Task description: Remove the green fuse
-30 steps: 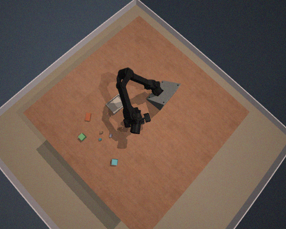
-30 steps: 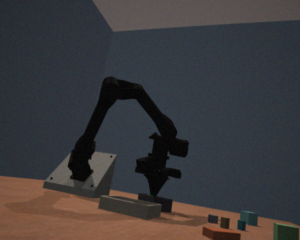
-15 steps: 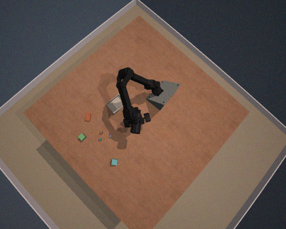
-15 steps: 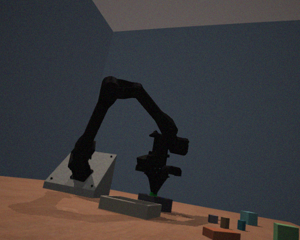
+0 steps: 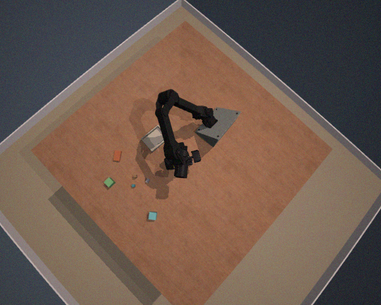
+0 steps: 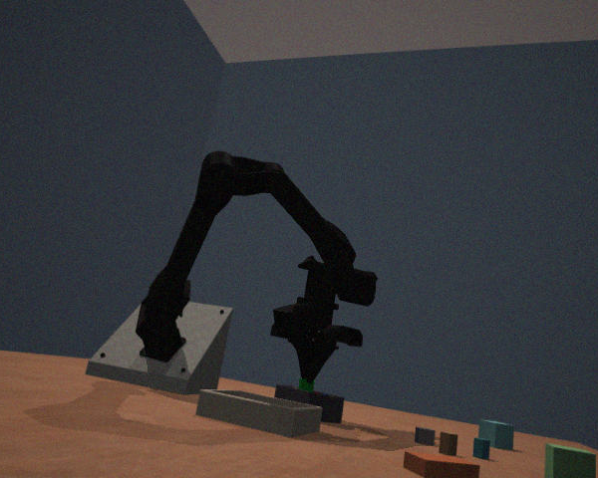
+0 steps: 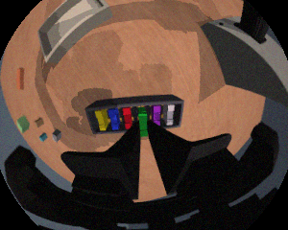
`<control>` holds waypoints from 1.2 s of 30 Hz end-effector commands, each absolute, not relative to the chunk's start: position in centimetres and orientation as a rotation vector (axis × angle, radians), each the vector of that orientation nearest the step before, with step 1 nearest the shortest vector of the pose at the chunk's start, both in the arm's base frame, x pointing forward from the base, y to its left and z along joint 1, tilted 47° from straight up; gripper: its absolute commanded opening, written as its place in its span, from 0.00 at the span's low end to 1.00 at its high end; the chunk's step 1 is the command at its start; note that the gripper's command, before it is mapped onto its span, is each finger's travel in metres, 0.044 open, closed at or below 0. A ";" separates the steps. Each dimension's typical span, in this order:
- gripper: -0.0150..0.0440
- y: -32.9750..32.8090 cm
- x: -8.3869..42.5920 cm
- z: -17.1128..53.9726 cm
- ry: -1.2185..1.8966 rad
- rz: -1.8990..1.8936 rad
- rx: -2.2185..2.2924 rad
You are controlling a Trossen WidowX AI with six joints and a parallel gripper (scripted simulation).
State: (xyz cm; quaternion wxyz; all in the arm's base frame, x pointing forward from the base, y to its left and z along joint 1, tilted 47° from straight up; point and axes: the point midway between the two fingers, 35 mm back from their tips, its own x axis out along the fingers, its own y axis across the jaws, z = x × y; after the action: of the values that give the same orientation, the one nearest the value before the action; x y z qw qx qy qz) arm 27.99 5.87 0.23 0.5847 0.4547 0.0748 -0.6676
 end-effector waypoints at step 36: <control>0.25 7.2 27.7 1.6 0.173 -1.561 1.063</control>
State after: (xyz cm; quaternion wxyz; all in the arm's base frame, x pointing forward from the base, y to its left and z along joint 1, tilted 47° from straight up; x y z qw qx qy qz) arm 27.77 7.10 1.46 0.5854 0.4537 0.0752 -0.6676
